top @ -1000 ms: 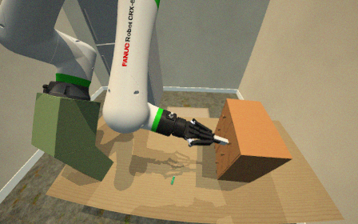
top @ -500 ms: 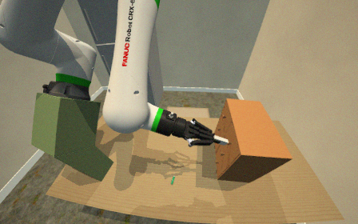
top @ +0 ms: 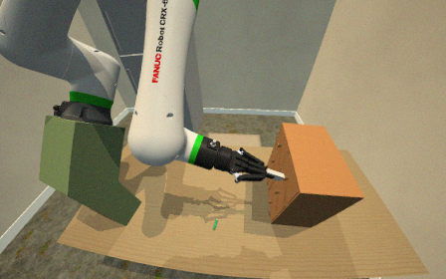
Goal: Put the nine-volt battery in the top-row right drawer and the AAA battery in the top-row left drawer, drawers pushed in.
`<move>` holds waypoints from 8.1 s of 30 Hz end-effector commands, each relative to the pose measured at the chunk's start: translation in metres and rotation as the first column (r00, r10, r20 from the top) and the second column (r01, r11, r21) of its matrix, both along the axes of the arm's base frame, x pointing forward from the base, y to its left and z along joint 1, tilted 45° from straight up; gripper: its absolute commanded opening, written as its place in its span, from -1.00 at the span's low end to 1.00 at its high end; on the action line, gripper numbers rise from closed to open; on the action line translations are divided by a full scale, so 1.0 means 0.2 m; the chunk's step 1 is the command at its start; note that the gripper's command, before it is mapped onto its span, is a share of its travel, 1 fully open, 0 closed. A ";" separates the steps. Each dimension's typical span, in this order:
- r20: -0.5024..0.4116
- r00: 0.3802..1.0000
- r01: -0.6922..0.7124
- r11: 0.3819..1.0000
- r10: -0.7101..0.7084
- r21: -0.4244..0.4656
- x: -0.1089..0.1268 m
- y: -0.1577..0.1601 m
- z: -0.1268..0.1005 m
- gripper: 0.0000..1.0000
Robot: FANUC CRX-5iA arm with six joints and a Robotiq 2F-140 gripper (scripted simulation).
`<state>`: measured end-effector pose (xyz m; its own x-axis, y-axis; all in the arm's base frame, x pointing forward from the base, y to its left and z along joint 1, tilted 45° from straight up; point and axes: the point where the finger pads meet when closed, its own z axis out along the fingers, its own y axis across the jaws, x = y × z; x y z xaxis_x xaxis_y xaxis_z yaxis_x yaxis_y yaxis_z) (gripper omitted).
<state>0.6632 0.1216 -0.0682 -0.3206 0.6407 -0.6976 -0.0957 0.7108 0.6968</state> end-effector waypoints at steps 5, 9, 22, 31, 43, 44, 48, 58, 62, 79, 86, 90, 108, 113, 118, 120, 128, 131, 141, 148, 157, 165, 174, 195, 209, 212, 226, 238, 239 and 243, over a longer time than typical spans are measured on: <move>0.000 1.000 0.000 1.000 0.000 0.000 -0.03 0.00 0.00 -1.00; 0.000 1.000 0.000 1.000 0.000 0.000 -0.12 -0.01 -0.01 -1.00; 0.000 1.000 0.000 1.000 0.000 0.000 -0.25 -0.02 -0.02 -1.00; 0.000 1.000 0.000 1.000 0.000 0.000 -0.43 -0.08 0.02 -1.00; 0.000 1.000 0.000 1.000 0.000 0.000 -0.50 -0.10 0.03 -1.00; -0.001 1.000 -0.001 1.000 0.001 0.000 -0.50 -0.10 0.03 -1.00; -0.007 1.000 -0.008 1.000 0.008 0.000 -0.50 -0.10 0.03 -1.00; -0.050 0.998 -0.050 0.999 0.050 -0.005 -0.53 -0.12 0.05 -1.00; -0.088 0.992 -0.088 0.996 0.087 -0.007 -0.55 -0.13 0.06 -1.00; -0.300 0.911 -0.295 0.955 0.283 0.005 -0.68 -0.23 0.14 -1.00; -0.408 0.832 -0.400 0.916 0.377 0.031 -0.75 -0.28 0.18 -1.00; -0.440 0.802 -0.432 0.901 0.405 0.042 -0.77 -0.30 0.20 -1.00; -0.674 0.449 -0.663 0.725 0.587 0.190 -0.97 -0.44 0.32 -1.00; -0.701 0.378 -0.689 0.690 0.604 0.222 -1.00 -0.47 0.34 -1.00; -0.711 0.351 -0.699 0.676 0.609 0.234 -1.02 -0.47 0.34 -1.00; -0.712 0.349 -0.699 0.675 0.610 0.235 -1.02 -0.48 0.34 -1.00; -0.712 0.348 -0.700 0.675 0.610 0.236 -1.02 -0.48 0.34 -1.00; -0.712 0.348 -0.700 0.675 0.610 0.236 -1.02 -0.48 0.34 -1.00; -0.714 0.349 -0.699 0.676 0.607 0.232 -0.99 -0.14 0.67 -1.00; -0.709 0.349 -0.700 0.674 0.612 0.237 -1.03 0.09 0.89 -1.00; -0.706 0.360 -0.696 0.679 0.610 0.233 -1.02 0.10 0.88 -1.00; -0.678 0.435 -0.669 0.717 0.593 0.198 -0.99 0.12 0.86 -1.00; -0.614 0.569 -0.605 0.784 0.547 0.138 -0.92 0.17 0.82 -1.00; -0.309 0.905 -0.305 0.952 0.292 0.008 -0.69 0.33 0.68 -1.00; -0.180 0.968 -0.179 0.984 0.175 -0.007 -0.61 0.39 0.64 -1.00; -0.148 0.978 -0.147 0.989 0.145 -0.007 -0.59 0.41 0.62 -1.00; -0.035 0.999 -0.034 0.999 0.034 -0.004 -0.52 0.45 0.58 -1.00; 0.000 1.000 0.000 1.000 0.000 0.000 -0.50 0.47 0.57 -1.00; 0.000 1.000 0.000 1.000 0.000 0.000 -0.50 0.47 0.57 -1.00; 0.000 1.000 0.000 1.000 0.000 0.000 -0.50 0.47 0.57 -1.00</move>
<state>0.5639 0.2150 0.0459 -0.3219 0.6399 -0.6978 -0.0953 0.7114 0.6963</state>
